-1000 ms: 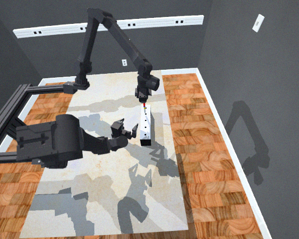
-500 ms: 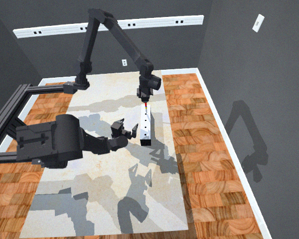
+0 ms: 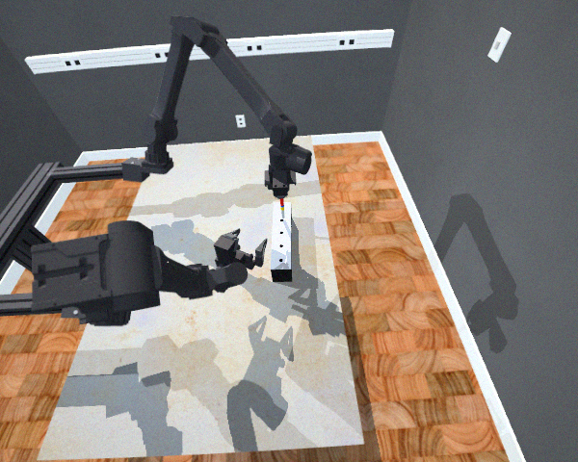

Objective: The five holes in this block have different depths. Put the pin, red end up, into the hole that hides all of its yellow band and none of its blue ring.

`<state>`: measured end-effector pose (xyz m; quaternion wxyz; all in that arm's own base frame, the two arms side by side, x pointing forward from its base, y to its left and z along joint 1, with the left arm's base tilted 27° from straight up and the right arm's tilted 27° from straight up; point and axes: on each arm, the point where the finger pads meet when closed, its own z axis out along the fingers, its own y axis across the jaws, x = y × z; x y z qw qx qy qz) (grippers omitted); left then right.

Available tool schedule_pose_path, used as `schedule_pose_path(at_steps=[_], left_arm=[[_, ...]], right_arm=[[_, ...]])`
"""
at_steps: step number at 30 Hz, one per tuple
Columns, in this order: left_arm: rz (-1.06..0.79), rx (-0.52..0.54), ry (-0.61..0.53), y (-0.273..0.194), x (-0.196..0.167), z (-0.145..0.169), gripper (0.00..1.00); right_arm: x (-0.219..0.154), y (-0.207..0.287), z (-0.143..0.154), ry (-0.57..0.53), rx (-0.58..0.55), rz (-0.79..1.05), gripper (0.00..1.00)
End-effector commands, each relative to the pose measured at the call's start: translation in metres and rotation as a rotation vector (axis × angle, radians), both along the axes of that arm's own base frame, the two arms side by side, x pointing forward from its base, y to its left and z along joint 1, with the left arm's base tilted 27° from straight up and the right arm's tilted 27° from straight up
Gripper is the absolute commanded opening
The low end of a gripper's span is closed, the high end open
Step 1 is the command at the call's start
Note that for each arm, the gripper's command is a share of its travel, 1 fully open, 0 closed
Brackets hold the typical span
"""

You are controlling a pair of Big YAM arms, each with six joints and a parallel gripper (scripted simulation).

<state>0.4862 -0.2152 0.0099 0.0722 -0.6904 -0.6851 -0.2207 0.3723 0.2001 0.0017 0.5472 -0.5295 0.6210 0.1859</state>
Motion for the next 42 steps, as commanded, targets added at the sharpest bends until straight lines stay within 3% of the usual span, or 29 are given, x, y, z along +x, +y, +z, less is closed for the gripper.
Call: schedule_pose_path(at_steps=[1,7,12,21,26,42], left_arm=[[-0.061,-0.002,0.003,-0.021,-0.002,-0.004,0.05],[-0.070,0.006,0.014,-0.018,-0.007,-0.012,0.05],[-0.033,-0.016,-0.025,-0.007,0.009,0.000,0.05],[-0.016,-0.031,-0.054,-0.010,0.004,0.008,0.05],[-0.032,-0.015,-0.027,-0.018,-0.008,-0.012,0.05],[-0.022,-0.008,-0.011,-0.007,0.009,-0.006,0.05]], right_arm=[[0.003,0.001,0.006,-0.028,-0.002,0.006,1.00],[0.003,0.001,0.006,-0.028,-0.002,0.006,1.00],[0.003,0.001,0.006,-0.028,-0.002,0.006,1.00],[0.003,0.001,0.006,-0.028,-0.002,0.006,1.00],[0.003,0.001,0.006,-0.028,-0.002,0.006,1.00],[0.003,0.001,0.006,-0.028,-0.002,0.006,1.00]])
